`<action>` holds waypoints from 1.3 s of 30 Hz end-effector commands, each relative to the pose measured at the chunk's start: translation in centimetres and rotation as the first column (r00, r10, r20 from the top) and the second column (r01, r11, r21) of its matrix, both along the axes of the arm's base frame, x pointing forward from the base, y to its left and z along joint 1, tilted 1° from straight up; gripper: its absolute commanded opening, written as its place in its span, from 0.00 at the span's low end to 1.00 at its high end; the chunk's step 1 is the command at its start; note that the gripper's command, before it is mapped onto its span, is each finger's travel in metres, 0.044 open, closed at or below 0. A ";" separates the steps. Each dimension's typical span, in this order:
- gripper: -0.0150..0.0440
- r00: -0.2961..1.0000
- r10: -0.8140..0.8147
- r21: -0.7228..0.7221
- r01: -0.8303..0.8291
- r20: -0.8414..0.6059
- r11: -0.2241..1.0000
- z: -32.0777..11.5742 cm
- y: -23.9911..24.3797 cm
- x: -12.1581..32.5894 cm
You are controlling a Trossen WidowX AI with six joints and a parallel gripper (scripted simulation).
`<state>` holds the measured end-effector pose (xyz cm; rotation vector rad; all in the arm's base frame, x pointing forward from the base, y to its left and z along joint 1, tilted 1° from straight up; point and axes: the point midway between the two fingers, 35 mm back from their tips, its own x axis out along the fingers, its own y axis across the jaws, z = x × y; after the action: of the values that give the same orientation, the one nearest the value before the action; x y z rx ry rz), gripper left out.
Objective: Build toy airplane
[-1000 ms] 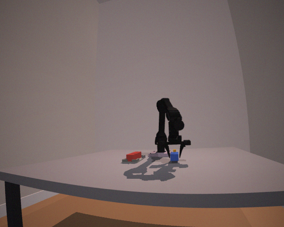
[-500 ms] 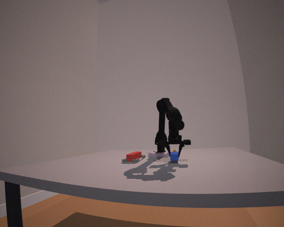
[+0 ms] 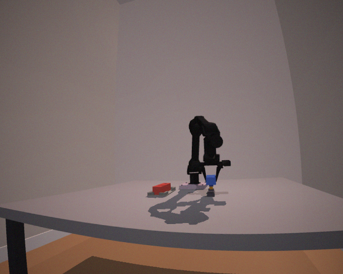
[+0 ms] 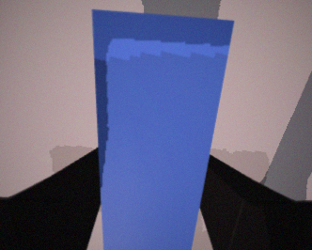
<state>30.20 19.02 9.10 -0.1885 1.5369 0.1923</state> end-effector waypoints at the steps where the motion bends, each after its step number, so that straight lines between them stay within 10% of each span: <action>1: 0.25 1.000 0.001 0.007 -0.001 0.011 1.000 1.5 0.1 0.2; 39: 0.25 0.975 0.223 -0.003 -0.223 0.018 0.975 7.6 -4.5 1.1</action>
<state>31.03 15.27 16.76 -0.3294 1.5052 0.3299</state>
